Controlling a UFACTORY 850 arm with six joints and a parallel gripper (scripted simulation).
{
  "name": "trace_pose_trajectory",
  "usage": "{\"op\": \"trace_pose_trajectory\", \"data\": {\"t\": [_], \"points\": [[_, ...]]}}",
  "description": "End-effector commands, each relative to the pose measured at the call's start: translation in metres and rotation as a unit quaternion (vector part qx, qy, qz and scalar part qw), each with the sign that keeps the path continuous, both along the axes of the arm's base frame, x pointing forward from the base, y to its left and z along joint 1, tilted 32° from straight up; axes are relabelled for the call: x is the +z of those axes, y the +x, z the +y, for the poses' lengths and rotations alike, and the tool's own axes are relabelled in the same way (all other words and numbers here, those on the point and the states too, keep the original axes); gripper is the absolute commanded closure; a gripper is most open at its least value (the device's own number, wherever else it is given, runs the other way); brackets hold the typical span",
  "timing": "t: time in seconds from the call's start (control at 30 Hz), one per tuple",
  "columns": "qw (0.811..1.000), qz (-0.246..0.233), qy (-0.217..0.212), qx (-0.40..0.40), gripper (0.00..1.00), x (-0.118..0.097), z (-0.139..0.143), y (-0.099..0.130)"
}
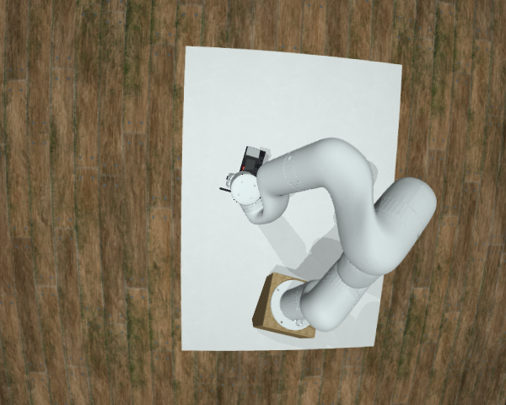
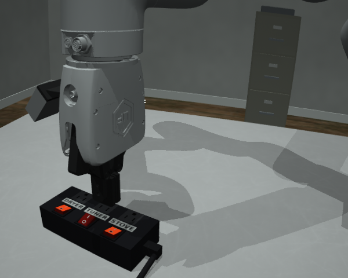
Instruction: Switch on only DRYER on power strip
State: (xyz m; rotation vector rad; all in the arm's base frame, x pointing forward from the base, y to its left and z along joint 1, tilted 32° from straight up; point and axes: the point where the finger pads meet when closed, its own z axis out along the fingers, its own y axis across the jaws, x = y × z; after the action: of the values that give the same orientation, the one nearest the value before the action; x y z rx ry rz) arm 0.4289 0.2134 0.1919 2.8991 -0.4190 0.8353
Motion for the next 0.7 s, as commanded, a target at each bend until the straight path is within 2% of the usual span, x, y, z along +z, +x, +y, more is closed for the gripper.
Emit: {"op": "trace_pose_trajectory", "data": {"t": [0.0,0.67], "points": [[1.0,0.0,0.0,0.0,1.0,0.0,0.0,0.0],[1.0,0.0,0.001,0.0,1.0,-0.01,-0.001,0.006]]}}
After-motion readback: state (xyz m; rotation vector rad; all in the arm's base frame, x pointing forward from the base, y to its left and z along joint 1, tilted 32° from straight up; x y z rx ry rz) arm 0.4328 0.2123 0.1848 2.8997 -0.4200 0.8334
